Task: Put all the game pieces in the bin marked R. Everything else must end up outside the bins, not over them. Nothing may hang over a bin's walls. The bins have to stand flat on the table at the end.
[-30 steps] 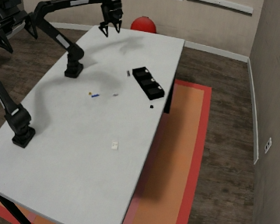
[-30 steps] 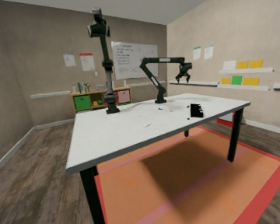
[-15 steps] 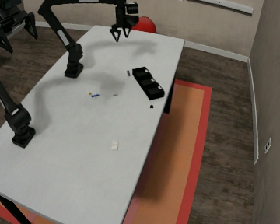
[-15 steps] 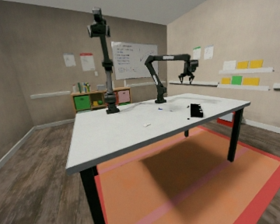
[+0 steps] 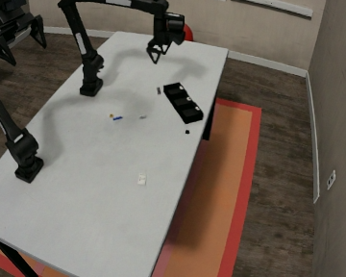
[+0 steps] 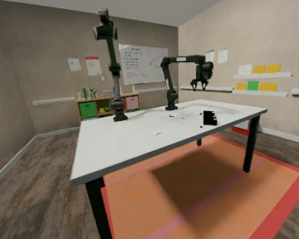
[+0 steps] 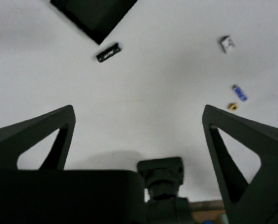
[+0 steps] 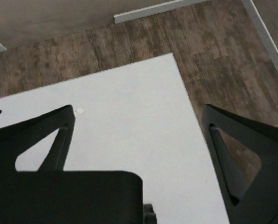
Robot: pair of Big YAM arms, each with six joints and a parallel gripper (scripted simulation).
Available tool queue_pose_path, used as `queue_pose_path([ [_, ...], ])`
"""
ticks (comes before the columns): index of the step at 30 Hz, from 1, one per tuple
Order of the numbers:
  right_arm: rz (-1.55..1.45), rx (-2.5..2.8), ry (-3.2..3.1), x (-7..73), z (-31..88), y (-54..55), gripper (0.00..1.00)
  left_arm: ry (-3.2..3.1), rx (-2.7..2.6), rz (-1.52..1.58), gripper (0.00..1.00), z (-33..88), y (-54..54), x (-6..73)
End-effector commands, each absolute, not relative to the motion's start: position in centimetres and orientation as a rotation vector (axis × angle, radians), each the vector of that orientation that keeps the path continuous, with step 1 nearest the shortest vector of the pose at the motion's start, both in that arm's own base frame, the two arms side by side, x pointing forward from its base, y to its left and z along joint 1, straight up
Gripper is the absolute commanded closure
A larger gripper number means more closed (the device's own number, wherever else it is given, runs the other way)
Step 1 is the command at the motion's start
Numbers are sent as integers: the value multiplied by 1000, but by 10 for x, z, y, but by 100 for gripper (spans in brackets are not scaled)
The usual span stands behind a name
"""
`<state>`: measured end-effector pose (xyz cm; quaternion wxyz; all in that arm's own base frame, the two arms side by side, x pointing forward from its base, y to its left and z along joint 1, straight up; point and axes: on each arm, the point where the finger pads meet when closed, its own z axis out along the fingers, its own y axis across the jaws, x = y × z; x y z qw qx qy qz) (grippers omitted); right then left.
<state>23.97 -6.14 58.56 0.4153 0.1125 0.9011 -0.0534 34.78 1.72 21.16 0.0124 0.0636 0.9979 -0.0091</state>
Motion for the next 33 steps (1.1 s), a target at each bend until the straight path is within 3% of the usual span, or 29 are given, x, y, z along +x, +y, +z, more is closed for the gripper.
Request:
queue_pose_path([
  [1, -140, 295, 2239, 235, 603, -63, 0, 3079, 52, 5, 0, 223, -7, 382],
  [33, -140, 295, 2239, 235, 603, -63, 0, 3131, 51, 2, 0, 212, 4, 351],
])
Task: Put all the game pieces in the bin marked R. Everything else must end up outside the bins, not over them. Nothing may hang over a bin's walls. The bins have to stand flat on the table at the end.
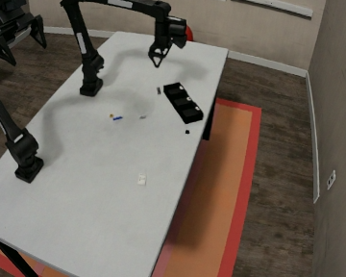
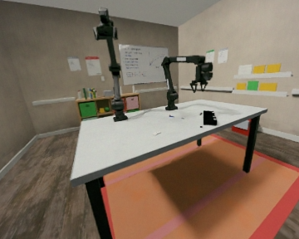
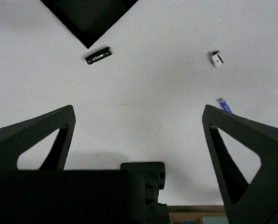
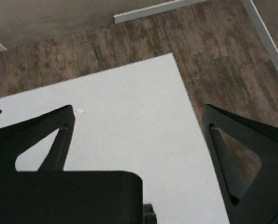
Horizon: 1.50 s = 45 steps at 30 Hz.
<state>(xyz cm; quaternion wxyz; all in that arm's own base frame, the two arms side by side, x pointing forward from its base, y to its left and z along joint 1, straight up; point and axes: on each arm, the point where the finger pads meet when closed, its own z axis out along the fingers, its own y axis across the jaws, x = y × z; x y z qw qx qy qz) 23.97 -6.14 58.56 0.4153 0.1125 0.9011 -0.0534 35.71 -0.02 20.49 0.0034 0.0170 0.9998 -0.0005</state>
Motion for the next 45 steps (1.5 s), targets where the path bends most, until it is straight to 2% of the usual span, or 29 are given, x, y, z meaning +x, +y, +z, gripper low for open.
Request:
queue_pose_path([
  [1, -140, 295, 2239, 235, 603, -63, 0, 3129, 50, 2, 0, 213, 4, 351],
  [30, -140, 295, 2239, 235, 603, -63, 0, 3134, 51, 2, 0, 212, 5, 348],
  [32, -140, 295, 2239, 235, 603, -63, 0, 3082, -60, 2, 0, 219, 8, 380],
  [45, -140, 295, 2239, 235, 603, -63, 0, 3035, -680, -12, 0, 153, 27, 468],
])
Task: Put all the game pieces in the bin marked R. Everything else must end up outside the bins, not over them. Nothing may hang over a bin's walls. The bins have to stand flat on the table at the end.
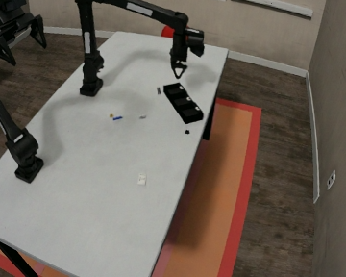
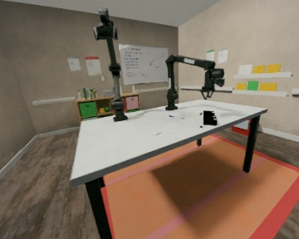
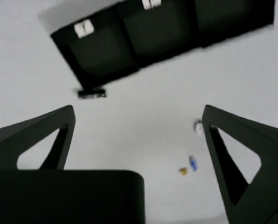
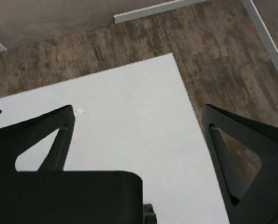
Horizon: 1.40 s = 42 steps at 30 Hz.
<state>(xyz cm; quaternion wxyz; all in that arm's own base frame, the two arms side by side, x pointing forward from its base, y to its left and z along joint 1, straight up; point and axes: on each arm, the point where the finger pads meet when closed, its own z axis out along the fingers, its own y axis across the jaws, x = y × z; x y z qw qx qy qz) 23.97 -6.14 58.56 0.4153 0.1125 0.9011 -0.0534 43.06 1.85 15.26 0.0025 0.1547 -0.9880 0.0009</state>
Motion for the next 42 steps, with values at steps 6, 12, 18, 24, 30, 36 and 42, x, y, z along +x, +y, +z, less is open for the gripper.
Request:
queue_pose_path([
  [6, -140, 295, 2239, 235, 603, -63, 0, -3035, 903, 12, 0, 132, 33, 495],
  [12, -140, 295, 2239, 235, 603, -63, 0, -3021, 1046, 19, 0, 106, 34, 527],
  [18, -140, 295, 2239, 235, 603, -63, 0, -2999, 1033, 12, 0, 95, 31, 517],
  [24, -140, 295, 2239, 235, 603, -63, 0, -3021, 1040, 22, 0, 110, 31, 521],
  [30, -140, 295, 2239, 235, 603, -63, 0, -3023, 1031, 21, 0, 114, 30, 520],
  [36, -140, 295, 2239, 235, 603, -63, 0, -3015, 1028, 18, 0, 114, 30, 517],
  [42, -140, 295, 2239, 235, 603, -63, 0, -3025, 1029, 22, 0, 119, 29, 519],
])
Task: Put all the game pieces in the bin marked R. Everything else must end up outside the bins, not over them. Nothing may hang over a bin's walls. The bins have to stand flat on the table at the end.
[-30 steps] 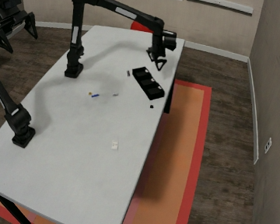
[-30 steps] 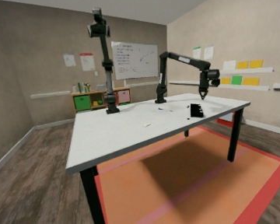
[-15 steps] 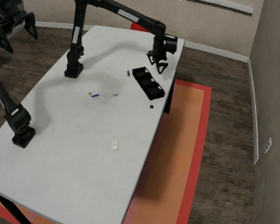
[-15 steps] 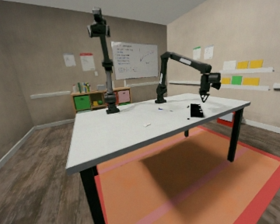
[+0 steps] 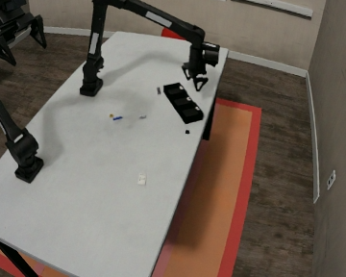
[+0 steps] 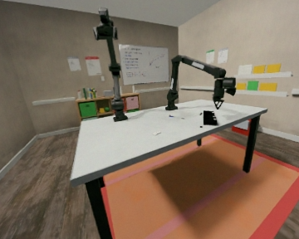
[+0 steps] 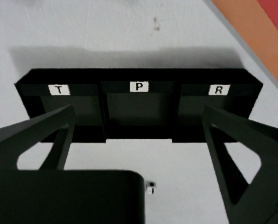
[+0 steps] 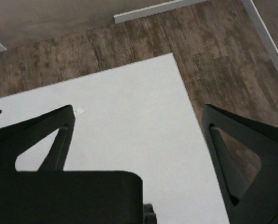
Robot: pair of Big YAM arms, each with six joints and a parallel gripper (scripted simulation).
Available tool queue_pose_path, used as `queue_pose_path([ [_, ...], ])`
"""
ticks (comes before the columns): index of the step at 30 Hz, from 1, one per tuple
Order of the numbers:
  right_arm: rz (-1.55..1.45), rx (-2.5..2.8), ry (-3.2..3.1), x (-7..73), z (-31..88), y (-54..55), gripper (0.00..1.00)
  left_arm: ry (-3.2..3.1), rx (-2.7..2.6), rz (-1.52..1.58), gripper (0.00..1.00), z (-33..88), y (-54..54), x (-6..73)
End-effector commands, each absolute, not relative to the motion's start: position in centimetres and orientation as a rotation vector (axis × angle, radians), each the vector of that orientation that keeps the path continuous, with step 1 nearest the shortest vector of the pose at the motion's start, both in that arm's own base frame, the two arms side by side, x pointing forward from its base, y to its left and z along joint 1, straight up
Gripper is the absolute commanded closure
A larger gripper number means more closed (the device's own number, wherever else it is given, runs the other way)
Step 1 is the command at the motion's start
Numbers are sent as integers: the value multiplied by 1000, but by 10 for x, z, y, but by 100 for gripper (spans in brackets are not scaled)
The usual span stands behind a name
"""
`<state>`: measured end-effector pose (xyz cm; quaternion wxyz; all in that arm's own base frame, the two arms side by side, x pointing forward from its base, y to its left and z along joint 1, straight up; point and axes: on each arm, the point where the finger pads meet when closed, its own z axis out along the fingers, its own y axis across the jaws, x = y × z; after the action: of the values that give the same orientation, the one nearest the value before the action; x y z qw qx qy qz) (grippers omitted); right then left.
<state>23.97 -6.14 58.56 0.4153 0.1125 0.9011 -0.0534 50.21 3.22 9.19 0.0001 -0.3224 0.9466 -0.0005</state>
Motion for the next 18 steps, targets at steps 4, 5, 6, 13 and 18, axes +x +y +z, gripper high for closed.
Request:
queue_pose_path([
  [4, -140, 295, 2239, 235, 603, -63, 0, 2941, -1001, -15, 0, 107, 32, 514],
  [5, -140, 295, 2239, 235, 603, -63, 0, 2941, -1001, -15, 0, 107, 32, 514],
  [6, -140, 295, 2239, 235, 603, -63, 0, 2923, -994, -22, 0, 121, 28, 517],
  [13, -140, 295, 2239, 235, 603, -63, 0, 2922, -994, -22, 0, 122, 29, 518],
  [18, -140, 295, 2239, 235, 603, -63, 0, 2920, -993, -23, 0, 123, 29, 518],
])
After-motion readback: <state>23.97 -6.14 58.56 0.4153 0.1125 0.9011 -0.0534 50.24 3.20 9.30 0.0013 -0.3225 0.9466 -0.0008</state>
